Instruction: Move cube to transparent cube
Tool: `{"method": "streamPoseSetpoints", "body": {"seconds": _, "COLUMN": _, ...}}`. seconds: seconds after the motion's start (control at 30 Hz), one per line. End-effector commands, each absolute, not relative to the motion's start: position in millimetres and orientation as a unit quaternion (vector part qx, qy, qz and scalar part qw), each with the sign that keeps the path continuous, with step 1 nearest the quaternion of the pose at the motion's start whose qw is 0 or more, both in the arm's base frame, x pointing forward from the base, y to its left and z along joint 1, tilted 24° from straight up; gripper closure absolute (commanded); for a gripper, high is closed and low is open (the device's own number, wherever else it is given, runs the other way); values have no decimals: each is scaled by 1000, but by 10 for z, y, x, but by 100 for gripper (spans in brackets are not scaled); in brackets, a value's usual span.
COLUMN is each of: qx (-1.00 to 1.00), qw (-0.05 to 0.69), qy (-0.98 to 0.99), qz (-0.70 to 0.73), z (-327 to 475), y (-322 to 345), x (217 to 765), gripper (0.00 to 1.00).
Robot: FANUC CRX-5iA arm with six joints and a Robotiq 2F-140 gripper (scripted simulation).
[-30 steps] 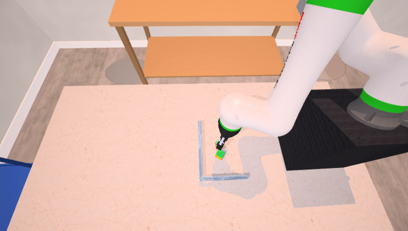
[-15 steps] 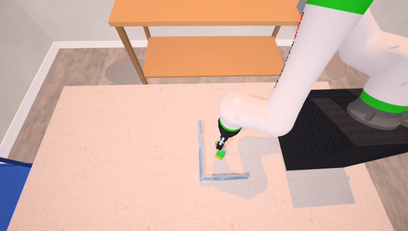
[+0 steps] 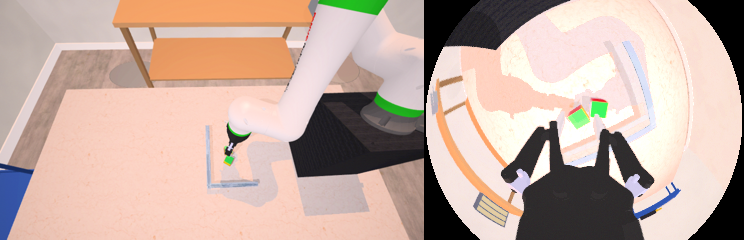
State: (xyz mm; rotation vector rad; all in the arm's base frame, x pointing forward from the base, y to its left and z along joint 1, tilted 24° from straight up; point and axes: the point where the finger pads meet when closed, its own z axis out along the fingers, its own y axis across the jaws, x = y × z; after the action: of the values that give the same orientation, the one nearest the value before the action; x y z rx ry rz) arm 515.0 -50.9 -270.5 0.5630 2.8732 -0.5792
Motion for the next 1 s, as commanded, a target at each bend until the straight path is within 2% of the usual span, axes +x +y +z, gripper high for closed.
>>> {"method": "streamPoseSetpoints", "body": {"seconds": 0.0, "qx": 188, "qw": 79, "qy": 960, "qz": -193, "z": -2704, "y": -507, "x": 5152, "gripper": 59}}
{"method": "streamPoseSetpoints", "body": {"seconds": 0.43, "qx": 188, "qw": 79, "qy": 960, "qz": -193, "z": -2712, "y": -496, "x": 5153, "gripper": 59}}
{"method": "streamPoseSetpoints", "body": {"seconds": 0.97, "qx": 188, "qw": 79, "qy": 960, "qz": -193, "z": -2987, "y": -111, "x": 5192, "gripper": 59}}
